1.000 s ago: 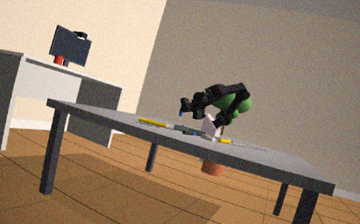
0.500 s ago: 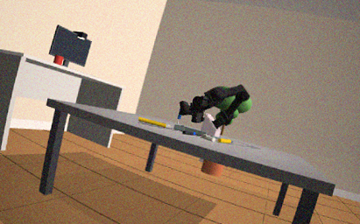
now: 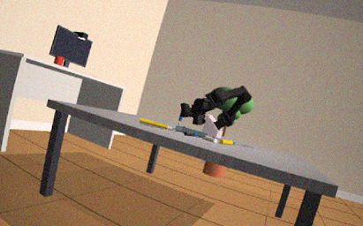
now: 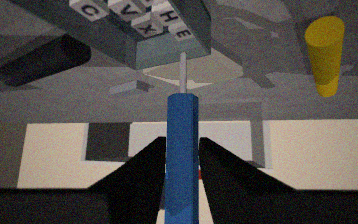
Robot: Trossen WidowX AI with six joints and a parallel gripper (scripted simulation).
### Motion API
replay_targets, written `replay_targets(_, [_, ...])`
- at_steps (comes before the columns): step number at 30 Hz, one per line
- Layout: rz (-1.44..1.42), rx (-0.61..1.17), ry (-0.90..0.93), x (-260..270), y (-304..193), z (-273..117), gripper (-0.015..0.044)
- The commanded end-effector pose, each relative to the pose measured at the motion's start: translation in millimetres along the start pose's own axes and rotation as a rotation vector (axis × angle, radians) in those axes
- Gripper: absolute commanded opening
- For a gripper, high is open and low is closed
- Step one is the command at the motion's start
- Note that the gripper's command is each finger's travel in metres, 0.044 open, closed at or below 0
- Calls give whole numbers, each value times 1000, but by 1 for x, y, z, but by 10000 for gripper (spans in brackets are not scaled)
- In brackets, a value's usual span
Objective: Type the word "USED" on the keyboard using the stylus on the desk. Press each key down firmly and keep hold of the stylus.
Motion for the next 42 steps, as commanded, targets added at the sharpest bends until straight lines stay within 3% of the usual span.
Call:
replay_targets(1, [4, -3, 3, 1, 2, 2, 81])
replay_targets(42, [3, -3, 3, 3, 13, 8, 81])
Point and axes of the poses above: the point midway between the two fingers, 35 mm back from their tips, its own z axis out along the fingers, its own x axis across the jaws, y = z × x, the point moved 5 cm from there along -z, back along the fingers, and after that the axes turned 12 degrees about z, right-handed, at the moved point
